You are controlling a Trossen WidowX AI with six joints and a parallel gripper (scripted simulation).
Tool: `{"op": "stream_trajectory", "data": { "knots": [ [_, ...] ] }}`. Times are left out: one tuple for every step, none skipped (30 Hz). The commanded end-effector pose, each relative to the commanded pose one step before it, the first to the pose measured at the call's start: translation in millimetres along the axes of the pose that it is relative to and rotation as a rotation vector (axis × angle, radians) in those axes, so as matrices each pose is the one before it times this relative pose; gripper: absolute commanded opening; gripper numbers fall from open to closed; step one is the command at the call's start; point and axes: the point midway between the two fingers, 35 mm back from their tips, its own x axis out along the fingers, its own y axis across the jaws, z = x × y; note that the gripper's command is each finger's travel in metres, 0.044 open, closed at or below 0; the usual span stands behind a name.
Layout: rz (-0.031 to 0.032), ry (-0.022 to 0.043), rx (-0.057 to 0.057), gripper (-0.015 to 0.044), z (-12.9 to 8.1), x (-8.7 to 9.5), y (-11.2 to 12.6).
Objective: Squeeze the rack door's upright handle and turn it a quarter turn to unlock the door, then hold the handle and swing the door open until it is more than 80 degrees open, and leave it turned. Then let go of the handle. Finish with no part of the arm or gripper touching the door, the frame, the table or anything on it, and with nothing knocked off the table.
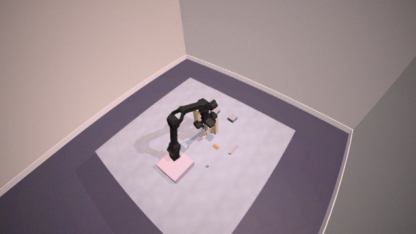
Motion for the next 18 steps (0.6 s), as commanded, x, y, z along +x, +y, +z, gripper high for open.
{"op": "stream_trajectory", "data": {
  "knots": [
    [0.00021,0.00168,-0.1380,0.0291,-0.35,0.30,0.06],
    [0.00001,0.00000,-0.0495,0.0291,0.00,0.00,0.00],
    [0.00001,0.00000,-0.0495,0.0291,0.00,0.00,0.00],
    [0.00001,0.00000,-0.0495,0.0291,0.00,0.00,0.00],
    [0.00001,0.00000,-0.0495,0.0291,0.00,0.00,0.00],
    [0.00001,0.00000,-0.0495,0.0291,0.00,0.00,0.00],
    [0.00001,0.00000,-0.0495,0.0291,0.00,0.00,0.00],
    [0.00001,0.00000,-0.0495,0.0291,0.00,0.00,0.00],
    [0.00001,0.00000,-0.0495,0.0291,0.00,0.00,0.00],
    [0.00001,0.00000,-0.0495,0.0291,0.00,0.00,0.00],
    [0.00001,0.00000,-0.0495,0.0291,0.00,0.00,0.00],
    [0.00001,0.00000,-0.0495,0.0291,0.00,0.00,0.00],
    [0.00001,-0.00001,-0.0495,0.0291,0.00,0.00,0.00],
    [0.00001,-0.00001,-0.0495,0.0291,0.00,0.00,0.00],
    [0.00001,-0.00001,-0.0495,0.0291,0.00,0.00,0.00],
    [0.00001,-0.00001,-0.0495,0.0291,0.00,0.00,0.00],
    [0.00000,-0.00001,-0.0495,0.0291,0.00,0.00,0.00],
    [0.00000,0.00000,-0.0495,0.0291,0.00,0.00,0.00]
  ]
}}
